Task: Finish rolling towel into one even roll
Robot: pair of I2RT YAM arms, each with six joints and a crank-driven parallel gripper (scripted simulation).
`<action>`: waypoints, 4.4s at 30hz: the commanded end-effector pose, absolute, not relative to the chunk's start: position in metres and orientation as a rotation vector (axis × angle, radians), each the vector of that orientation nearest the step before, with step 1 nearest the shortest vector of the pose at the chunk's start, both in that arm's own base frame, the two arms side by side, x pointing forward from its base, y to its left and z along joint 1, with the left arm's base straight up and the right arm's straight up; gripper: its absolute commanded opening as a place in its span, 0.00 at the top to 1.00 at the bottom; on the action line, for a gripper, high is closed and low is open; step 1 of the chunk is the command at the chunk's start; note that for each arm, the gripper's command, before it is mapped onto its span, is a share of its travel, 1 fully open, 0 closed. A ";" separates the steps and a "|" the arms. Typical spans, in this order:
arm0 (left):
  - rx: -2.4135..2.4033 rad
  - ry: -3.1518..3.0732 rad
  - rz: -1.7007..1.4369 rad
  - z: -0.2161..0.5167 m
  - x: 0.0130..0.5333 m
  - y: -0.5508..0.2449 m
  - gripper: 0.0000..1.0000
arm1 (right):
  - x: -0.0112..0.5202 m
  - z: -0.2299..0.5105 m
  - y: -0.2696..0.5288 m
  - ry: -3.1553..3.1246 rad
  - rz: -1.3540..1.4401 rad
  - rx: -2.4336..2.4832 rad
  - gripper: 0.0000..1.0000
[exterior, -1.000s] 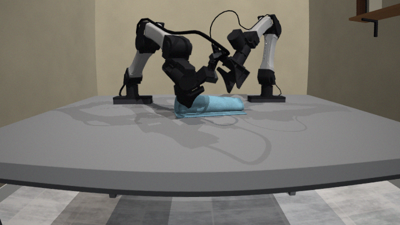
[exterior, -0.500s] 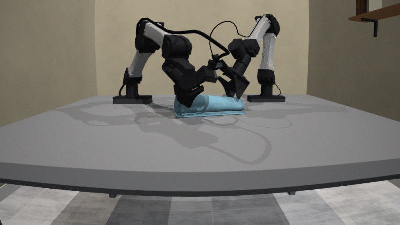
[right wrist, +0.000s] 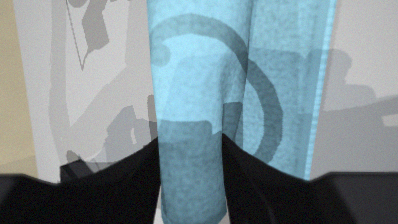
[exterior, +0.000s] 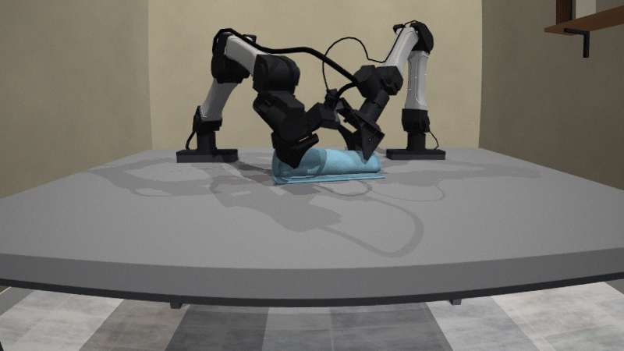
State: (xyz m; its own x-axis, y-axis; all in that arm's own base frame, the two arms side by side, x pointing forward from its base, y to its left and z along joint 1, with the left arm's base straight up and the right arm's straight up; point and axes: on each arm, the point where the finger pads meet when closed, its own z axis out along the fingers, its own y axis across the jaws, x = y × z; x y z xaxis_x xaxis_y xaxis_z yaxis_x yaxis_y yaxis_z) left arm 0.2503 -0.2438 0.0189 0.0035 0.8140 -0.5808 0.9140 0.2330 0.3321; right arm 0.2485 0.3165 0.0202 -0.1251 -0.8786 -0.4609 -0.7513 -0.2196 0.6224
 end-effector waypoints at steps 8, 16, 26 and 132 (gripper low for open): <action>1.583 1.782 -0.202 0.027 0.255 -0.256 0.37 | 0.248 0.013 0.316 -1.782 -1.266 1.937 0.55; 1.583 1.782 -0.202 0.027 0.255 -0.256 0.44 | 0.248 0.013 0.316 -1.782 -1.266 1.937 0.55; 1.583 1.782 -0.202 0.027 0.255 -0.256 0.46 | 0.248 0.013 0.316 -1.782 -1.266 1.937 0.55; 1.381 2.411 -1.444 0.027 0.255 -0.256 0.49 | 0.256 0.053 0.302 -1.989 -0.719 3.172 0.02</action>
State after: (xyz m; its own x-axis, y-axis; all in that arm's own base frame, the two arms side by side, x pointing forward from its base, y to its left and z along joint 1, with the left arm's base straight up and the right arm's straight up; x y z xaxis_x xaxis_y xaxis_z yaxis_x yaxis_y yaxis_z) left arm 0.2537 -0.2537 0.0290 -0.6163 0.6754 -0.4049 0.6820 0.2008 -0.7032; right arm 0.2552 0.2979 0.0696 0.4388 -0.6701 -0.5986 -0.8973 -0.2912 -0.3317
